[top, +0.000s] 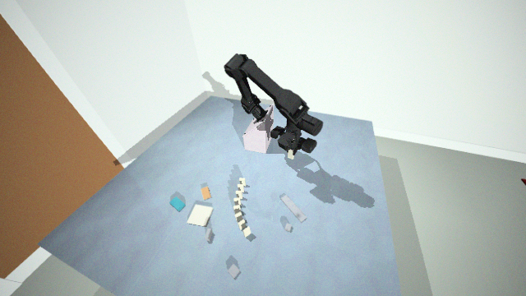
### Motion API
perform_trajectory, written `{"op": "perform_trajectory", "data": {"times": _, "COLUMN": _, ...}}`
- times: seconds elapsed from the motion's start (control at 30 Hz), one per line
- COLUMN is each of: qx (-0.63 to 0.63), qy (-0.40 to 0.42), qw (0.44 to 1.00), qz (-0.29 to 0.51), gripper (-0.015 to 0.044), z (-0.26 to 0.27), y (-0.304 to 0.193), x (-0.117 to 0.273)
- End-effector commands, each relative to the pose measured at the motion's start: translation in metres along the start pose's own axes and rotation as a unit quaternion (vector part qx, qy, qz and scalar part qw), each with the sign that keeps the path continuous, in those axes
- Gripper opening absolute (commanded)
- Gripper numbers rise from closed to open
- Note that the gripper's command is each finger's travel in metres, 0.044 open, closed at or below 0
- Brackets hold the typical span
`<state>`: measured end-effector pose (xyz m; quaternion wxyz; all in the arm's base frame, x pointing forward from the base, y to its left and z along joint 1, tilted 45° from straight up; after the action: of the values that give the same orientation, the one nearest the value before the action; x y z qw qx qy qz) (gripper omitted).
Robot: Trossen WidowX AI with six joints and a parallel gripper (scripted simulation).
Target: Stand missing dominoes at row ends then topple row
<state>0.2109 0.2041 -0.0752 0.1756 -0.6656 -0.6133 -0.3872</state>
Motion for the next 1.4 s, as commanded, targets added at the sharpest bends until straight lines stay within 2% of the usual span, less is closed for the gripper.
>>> {"op": "perform_trajectory", "data": {"times": 0.0, "qx": 0.003, "qy": -0.008, "qw": 1.0, "qz": 0.008, "gripper": 0.0107, "z": -0.003, "y": 0.001, "x": -0.001}}
{"op": "perform_trajectory", "data": {"times": 0.1, "qx": 0.056, "qy": 0.0, "qw": 0.998, "qz": 0.009, "gripper": 0.0107, "z": -0.028, "y": 0.036, "x": 0.005}}
{"op": "perform_trajectory", "data": {"times": 0.3, "qx": 0.188, "qy": 0.0, "qw": 0.982, "qz": 0.005, "gripper": 0.0107, "z": -0.113, "y": 0.11, "x": 0.006}}
{"op": "perform_trajectory", "data": {"times": 0.47, "qx": 0.258, "qy": -0.013, "qw": 0.966, "qz": 0.007, "gripper": 0.0107, "z": -0.169, "y": 0.136, "x": 0.0}}
{"op": "perform_trajectory", "data": {"times": 0.8, "qx": 0.26, "qy": -0.013, "qw": 0.966, "qz": 0.007, "gripper": 0.0107, "z": -0.17, "y": 0.138, "x": -0.004}}
{"op": "perform_trajectory", "data": {"times": 1.37, "qx": 0.26, "qy": -0.011, "qw": 0.965, "qz": 0.006, "gripper": 0.0107, "z": -0.17, "y": 0.141, "x": -0.098}}
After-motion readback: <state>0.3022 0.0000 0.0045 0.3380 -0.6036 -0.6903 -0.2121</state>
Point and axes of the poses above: the point midway between the two fingers, 35 mm back from their tips, its own x axis back along the fingers, its own z axis across the jaws, y = z × x, the point moved 7 cm from there along x, back along the fingers, and after that the axes turned 2 degrees about x, right-handed, at the moved point
